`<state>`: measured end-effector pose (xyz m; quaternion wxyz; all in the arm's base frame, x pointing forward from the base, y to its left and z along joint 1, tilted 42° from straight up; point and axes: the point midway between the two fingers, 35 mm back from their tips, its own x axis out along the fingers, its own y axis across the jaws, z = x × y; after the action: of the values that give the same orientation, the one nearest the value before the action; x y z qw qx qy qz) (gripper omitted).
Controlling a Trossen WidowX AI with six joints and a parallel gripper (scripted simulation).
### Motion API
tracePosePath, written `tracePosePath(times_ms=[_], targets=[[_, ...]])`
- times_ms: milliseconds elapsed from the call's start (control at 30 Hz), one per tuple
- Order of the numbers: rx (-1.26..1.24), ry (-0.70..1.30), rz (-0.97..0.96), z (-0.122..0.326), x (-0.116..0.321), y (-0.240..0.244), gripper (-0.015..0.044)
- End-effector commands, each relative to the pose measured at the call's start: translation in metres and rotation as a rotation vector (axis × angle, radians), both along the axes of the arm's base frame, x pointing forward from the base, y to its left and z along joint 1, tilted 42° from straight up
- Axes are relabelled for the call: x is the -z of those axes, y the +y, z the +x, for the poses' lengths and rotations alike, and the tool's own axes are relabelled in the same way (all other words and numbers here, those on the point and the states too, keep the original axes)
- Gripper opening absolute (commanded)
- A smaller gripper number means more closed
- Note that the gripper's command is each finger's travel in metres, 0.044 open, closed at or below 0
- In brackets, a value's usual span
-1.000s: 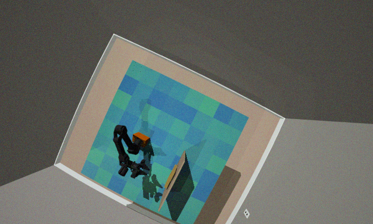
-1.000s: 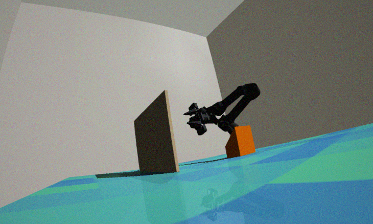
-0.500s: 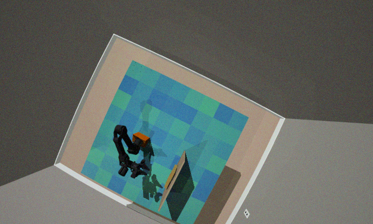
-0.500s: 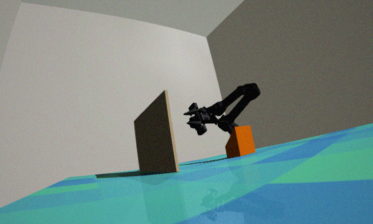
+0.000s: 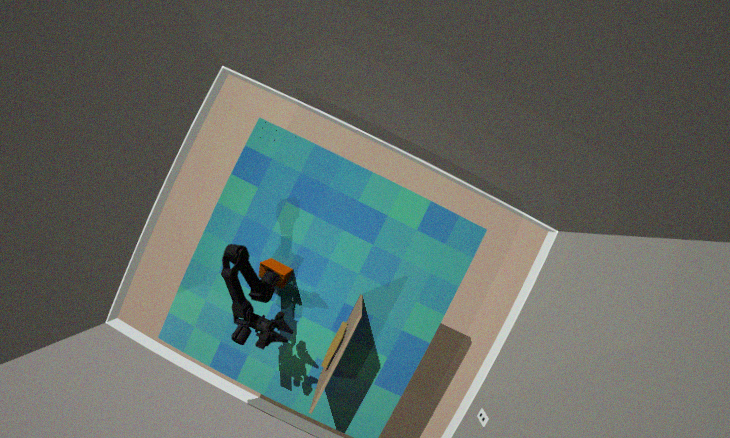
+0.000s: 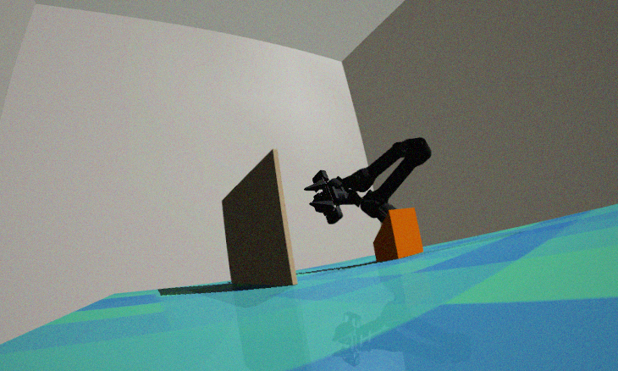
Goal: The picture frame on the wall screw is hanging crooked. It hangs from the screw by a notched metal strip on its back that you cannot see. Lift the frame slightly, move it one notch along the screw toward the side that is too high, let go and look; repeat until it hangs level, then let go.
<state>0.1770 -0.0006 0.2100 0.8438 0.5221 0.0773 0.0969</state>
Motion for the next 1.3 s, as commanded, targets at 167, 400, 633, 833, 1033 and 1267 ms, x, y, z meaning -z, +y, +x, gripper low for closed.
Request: tracePosePath(times_ms=[167, 400, 633, 833, 1033, 1267], targets=[[-0.004, -0.005, -0.009, -0.001, -0.001, 0.001, 0.0260], [-0.004, -0.005, -0.009, -0.001, -0.001, 0.001, 0.0260], [-0.004, -0.005, -0.009, -0.001, -0.001, 0.001, 0.0260], [-0.004, -0.005, -0.009, -0.001, -0.001, 0.001, 0.0260], [0.016, -0.011, -0.041, 0.024, 0.007, -0.012, 0.0260], [0.058, -0.049, -0.098, 0.066, 0.030, -0.008, 0.0260]])
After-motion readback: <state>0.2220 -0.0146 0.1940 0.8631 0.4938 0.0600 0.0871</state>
